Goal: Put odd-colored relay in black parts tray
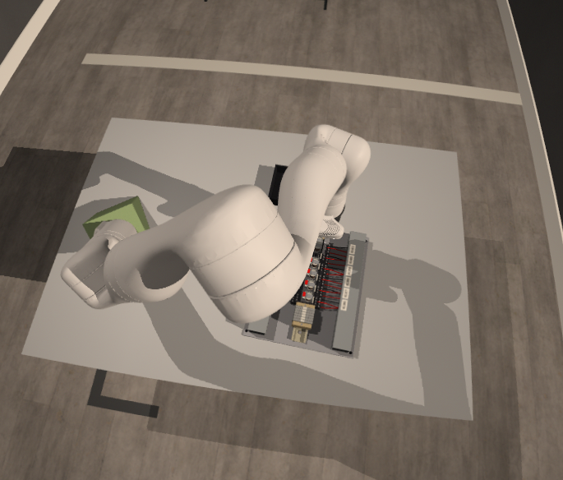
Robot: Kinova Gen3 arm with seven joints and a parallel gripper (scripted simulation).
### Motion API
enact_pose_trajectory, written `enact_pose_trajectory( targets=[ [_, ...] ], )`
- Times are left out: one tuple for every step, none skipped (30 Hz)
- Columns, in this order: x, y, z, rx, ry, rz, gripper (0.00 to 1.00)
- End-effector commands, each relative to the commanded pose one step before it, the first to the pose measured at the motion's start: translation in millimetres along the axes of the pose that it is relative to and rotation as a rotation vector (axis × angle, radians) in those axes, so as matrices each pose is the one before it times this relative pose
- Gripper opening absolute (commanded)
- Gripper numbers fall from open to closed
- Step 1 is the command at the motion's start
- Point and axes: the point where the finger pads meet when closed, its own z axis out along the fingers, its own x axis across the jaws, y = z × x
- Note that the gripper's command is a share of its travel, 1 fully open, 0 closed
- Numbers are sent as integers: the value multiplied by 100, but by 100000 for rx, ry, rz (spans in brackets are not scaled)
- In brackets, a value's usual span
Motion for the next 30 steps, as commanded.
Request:
enact_pose_trajectory(
  targets=[
    [-32,44,-214,-121,-109,-11,0],
    [-7,1,-181,0,-1,-1,0],
    [-6,1,-183,0,-1,0,0],
    [-5,0,-185,0,0,0,0],
    [-5,-1,-186,0,1,0,0],
    [-4,-1,-186,0,1,1,0],
    [-6,1,-185,0,-1,-1,0],
    [-6,1,-185,0,-1,0,0],
    [-6,0,-184,0,0,0,0],
    [-5,0,-183,0,0,0,0],
    [-4,-1,-181,0,1,1,0],
    [-5,0,-179,0,0,0,0],
    [-6,1,-175,0,-1,-1,0],
    [-6,0,-173,0,0,0,0],
    [-5,0,-169,0,0,0,0],
    [-4,-1,-165,0,1,0,0],
    [0,0,0,0,0,0,0],
    [0,0,0,0,0,0,0],
    [-4,-1,-161,0,1,1,0],
    [-5,0,-156,0,0,0,0],
    [-5,1,-150,0,-1,-1,0],
    [-5,0,-145,0,0,0,0],
    [-4,0,-140,0,0,0,0],
    [-4,0,-134,0,0,0,0],
    [-3,-1,-128,0,0,0,0],
    [-3,-1,-121,0,1,0,0],
    [-3,0,-114,0,0,0,0],
    [-4,1,-107,0,-1,0,0],
    [-3,1,-100,0,0,0,0],
    [-3,0,-93,0,0,0,0]
  ],
)
